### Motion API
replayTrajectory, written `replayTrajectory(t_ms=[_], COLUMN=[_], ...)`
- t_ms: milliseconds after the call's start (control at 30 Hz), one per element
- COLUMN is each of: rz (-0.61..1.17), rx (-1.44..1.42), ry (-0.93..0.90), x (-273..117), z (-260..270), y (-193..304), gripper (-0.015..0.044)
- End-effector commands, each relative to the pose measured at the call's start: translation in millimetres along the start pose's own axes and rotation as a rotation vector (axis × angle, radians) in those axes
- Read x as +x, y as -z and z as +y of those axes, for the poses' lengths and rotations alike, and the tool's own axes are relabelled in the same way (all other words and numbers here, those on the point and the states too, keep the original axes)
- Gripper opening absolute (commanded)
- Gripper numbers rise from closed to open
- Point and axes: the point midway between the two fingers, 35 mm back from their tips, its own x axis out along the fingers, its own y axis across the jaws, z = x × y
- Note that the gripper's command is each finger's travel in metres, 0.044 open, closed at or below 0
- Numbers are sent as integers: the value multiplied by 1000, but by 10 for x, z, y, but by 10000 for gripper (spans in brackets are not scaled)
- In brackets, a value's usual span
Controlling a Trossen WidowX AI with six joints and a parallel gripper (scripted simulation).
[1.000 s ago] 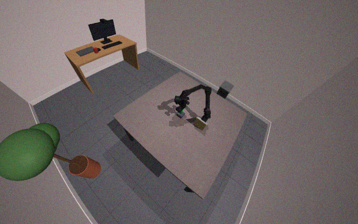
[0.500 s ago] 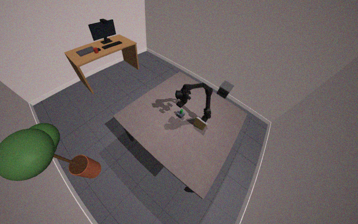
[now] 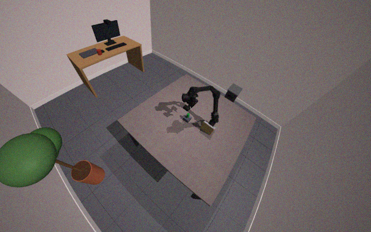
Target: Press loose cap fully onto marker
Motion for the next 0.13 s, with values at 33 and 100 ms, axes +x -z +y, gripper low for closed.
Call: replayTrajectory(t_ms=[33,100], rz=[4,4], rx=[3,3], ry=[-2,-2], x=[-2,-2], z=[3,3], y=[6,6], gripper=[420,440])
